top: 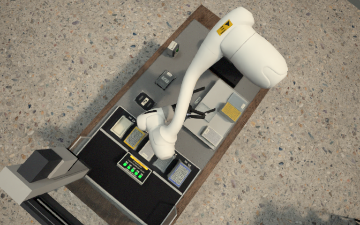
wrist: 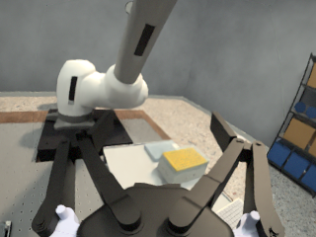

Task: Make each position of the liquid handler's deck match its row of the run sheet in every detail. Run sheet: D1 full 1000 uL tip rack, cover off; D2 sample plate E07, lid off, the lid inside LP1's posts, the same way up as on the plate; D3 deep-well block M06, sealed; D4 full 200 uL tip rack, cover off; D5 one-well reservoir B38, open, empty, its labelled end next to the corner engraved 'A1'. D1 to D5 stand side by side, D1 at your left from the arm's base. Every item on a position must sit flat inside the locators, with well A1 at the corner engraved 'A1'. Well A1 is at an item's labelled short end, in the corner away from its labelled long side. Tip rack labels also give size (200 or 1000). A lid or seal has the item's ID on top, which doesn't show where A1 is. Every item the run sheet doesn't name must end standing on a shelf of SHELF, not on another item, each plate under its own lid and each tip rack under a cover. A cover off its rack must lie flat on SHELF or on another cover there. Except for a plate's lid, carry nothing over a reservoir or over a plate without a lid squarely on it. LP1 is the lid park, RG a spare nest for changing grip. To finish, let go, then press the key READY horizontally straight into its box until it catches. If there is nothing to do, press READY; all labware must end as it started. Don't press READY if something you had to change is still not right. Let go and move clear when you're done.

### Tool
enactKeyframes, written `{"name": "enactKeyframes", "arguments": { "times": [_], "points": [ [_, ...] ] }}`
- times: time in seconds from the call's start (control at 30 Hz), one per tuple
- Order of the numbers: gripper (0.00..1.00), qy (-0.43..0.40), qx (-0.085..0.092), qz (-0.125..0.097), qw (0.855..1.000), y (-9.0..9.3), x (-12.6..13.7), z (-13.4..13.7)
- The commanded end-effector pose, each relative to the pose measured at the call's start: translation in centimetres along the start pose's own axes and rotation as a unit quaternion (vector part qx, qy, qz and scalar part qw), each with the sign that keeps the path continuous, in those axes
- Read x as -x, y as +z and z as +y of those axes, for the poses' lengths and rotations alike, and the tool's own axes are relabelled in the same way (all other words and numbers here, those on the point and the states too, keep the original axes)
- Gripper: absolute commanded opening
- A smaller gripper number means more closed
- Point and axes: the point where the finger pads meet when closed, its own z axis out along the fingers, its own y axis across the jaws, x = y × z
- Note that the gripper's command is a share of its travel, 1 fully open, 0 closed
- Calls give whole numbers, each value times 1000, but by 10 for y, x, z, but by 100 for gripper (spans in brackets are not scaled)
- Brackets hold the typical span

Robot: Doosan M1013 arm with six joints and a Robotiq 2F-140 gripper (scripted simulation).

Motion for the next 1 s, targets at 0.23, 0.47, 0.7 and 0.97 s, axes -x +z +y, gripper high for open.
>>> {"name": "enactKeyframes", "arguments": {
  "times": [0.23,0.47,0.7,0.97],
  "points": [
    [100,-1,0,-1,1000,0,-1,0],
    [100,-1,0,-1,1000,0,-1,0],
    [79,34,33,-14,999,-24,0,6],
    [79,89,87,-35,992,-63,0,16]
  ]
}}
